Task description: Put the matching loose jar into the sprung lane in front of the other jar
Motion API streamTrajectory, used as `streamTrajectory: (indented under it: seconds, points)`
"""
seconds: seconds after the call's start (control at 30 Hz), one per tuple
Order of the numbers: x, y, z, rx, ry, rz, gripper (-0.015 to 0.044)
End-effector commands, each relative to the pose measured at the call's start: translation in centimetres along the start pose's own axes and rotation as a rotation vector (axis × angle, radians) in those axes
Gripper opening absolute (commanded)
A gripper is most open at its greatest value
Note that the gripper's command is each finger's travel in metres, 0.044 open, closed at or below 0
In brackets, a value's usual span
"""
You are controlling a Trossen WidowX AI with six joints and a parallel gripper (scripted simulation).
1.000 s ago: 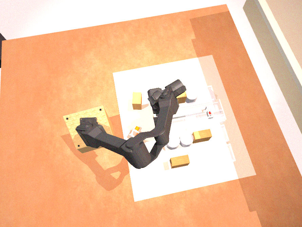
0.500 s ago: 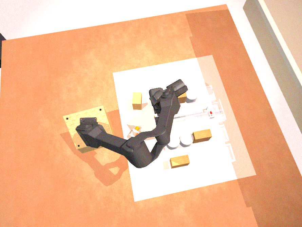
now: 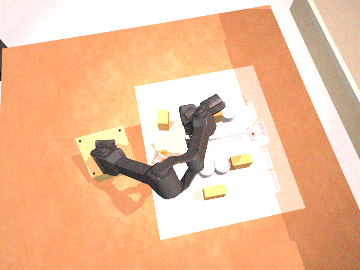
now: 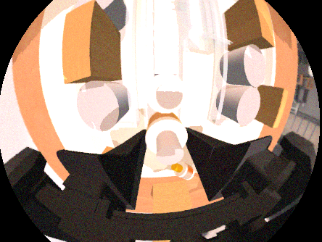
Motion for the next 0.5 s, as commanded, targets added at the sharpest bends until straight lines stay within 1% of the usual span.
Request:
streamTrajectory:
  seconds: [0.0, 0.47]
  points:
    - [-0.31, -0.87, -0.18, 0.015, 0.004, -0.023, 0.0000]
    - [-0.44, -1.41, -0.28, 0.015, 0.005, -0.023, 0.0000]
Point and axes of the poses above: the point midway between the two fingers, 35 mm back from their tips, its own x axis out along the fingers, its own z axis across the jaws, y = z × x, the point moved 8 cm from there along -x, back along the fingers, and after that the axes turned 5 degrees about -x, right-handed, at the moved point
